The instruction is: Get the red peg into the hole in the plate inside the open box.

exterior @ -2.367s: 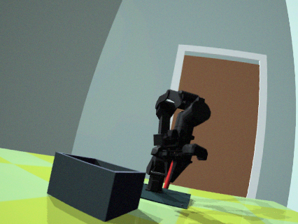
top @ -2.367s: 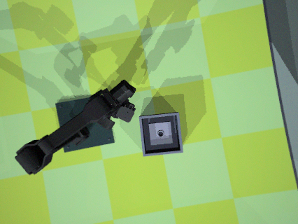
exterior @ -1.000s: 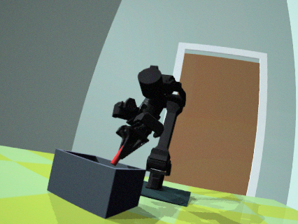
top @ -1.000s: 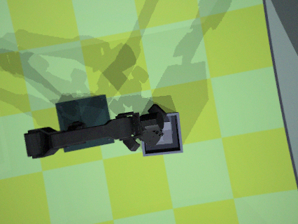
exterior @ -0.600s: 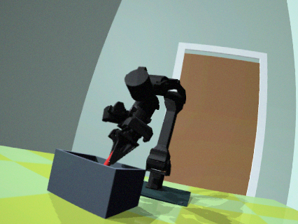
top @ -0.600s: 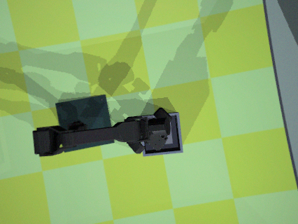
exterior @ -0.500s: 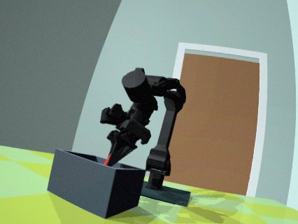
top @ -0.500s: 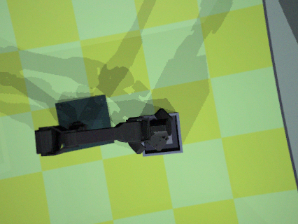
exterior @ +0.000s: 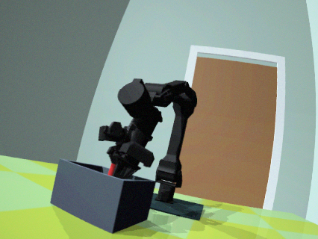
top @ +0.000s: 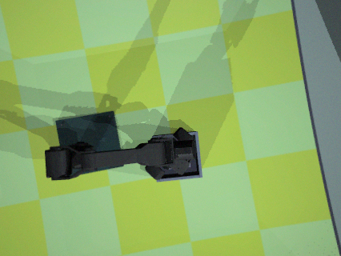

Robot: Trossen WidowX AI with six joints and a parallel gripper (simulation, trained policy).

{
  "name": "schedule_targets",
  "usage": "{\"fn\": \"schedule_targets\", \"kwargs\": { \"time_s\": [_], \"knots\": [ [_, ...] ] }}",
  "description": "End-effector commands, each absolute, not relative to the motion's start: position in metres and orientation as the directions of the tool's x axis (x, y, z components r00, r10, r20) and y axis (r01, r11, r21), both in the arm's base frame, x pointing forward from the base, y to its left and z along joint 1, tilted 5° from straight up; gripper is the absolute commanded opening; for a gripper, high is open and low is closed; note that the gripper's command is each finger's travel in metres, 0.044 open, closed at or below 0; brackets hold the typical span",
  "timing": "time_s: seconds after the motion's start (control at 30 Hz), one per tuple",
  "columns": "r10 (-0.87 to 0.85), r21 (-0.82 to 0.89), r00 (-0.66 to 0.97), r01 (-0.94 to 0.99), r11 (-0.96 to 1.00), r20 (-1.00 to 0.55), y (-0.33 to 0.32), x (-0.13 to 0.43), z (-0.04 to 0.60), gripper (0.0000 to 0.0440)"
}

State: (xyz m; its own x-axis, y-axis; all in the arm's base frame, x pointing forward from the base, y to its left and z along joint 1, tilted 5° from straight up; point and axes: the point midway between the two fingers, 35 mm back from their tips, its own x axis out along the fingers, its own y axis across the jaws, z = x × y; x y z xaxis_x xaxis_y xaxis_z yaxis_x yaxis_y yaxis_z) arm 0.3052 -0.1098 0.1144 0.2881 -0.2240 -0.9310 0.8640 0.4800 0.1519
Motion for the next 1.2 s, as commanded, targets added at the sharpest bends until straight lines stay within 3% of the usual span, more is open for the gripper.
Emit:
{"fn": "schedule_targets", "kwargs": {
  "time_s": [0.0,1.17],
  "knots": [
    [-0.221,0.115,0.256,0.857,0.503,-0.941,-0.112,0.306,0.109,0.0177],
    [-0.250,-0.020,0.176,0.781,0.624,-0.952,-0.153,0.340,0.136,0.0194]
  ]
}}
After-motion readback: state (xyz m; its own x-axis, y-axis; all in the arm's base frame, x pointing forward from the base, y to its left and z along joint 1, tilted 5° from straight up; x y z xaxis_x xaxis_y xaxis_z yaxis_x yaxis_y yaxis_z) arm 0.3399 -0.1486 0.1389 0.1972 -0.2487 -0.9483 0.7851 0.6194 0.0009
